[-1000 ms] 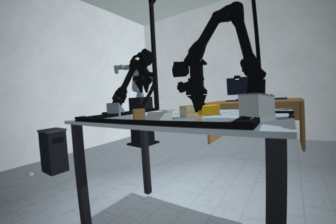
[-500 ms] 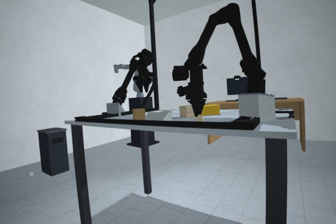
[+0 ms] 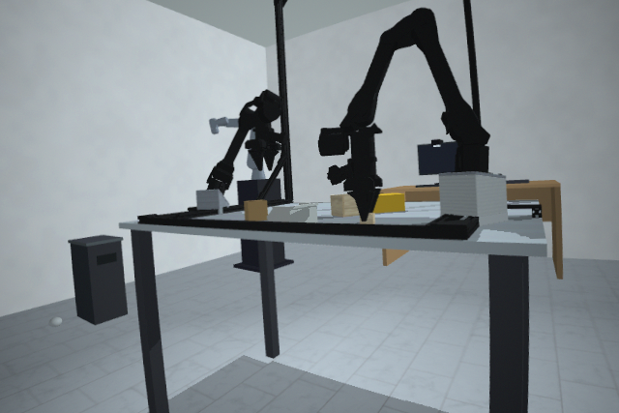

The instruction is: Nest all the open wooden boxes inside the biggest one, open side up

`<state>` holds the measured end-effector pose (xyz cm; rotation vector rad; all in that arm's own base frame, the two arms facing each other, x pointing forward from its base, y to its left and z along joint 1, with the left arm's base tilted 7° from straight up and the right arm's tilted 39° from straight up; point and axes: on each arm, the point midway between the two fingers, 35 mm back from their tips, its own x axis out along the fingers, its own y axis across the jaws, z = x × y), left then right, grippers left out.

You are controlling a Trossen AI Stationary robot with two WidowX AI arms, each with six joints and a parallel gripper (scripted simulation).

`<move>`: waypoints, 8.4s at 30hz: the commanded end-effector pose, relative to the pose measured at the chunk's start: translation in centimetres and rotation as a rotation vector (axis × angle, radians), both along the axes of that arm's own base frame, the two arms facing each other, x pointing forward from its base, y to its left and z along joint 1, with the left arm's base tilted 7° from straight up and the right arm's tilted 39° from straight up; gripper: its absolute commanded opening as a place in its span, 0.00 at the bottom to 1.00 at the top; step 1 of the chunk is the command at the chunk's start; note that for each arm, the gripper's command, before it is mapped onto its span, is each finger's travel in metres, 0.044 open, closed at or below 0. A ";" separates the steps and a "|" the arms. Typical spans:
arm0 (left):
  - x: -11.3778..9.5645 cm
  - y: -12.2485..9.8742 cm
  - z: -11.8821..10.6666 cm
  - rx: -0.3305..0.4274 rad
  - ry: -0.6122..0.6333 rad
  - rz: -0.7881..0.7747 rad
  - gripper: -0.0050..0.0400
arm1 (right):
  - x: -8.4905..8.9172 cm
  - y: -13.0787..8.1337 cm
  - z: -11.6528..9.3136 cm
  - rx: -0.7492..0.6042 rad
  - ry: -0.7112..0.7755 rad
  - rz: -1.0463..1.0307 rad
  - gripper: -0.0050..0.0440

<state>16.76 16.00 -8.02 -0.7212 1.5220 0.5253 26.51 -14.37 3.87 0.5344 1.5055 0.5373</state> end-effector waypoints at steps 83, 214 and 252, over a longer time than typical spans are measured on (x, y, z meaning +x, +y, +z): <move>8.2 0.1 7.6 -0.002 0.129 0.897 0.11 | 0.0 0.0 0.1 0.001 -0.003 0.001 0.92; 20.2 -6.5 8.4 -0.009 0.300 2.275 0.11 | 13.9 10.6 4.8 -0.519 -0.314 -1.290 0.92; 19.9 -7.0 6.4 -0.009 0.300 2.275 0.11 | 13.9 10.6 4.8 -0.519 -0.314 -1.290 0.92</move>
